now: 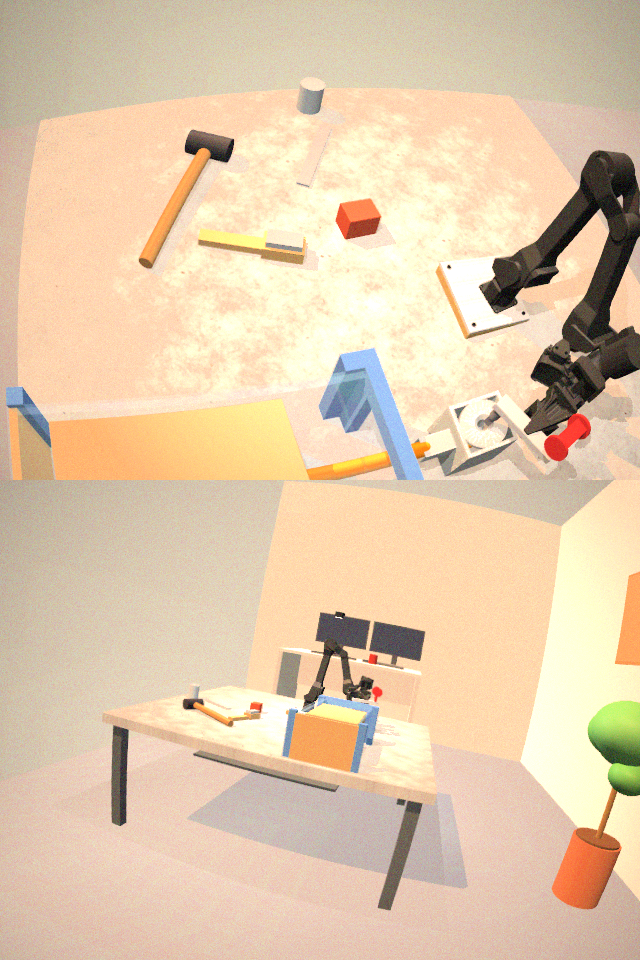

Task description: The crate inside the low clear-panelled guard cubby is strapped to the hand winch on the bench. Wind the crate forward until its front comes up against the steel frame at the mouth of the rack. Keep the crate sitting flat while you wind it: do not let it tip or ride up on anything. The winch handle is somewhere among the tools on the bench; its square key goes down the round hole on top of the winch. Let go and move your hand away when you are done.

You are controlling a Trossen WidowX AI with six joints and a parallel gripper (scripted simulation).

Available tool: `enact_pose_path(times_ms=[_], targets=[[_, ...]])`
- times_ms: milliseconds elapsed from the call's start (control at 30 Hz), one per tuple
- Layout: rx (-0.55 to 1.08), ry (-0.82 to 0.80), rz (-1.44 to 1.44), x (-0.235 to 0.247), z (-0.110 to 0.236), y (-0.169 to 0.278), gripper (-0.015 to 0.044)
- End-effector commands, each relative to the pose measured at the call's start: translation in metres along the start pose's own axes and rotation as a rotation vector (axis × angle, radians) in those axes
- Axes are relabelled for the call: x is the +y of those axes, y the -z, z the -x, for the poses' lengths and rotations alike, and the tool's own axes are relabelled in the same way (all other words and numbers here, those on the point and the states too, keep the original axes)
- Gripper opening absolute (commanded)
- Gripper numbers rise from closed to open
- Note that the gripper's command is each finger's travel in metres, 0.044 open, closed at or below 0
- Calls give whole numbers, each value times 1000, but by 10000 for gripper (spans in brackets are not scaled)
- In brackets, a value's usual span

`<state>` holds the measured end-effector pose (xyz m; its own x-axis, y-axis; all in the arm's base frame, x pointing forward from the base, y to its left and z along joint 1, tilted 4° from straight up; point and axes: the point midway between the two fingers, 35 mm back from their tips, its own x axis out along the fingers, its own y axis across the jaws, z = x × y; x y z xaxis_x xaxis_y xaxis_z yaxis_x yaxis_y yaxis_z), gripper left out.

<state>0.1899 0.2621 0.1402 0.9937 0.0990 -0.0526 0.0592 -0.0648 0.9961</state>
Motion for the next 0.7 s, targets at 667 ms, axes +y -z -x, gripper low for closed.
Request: enact_pose_path(times_ms=[667], targets=[[-3,-2,-2,-3,-1,-3,0]])
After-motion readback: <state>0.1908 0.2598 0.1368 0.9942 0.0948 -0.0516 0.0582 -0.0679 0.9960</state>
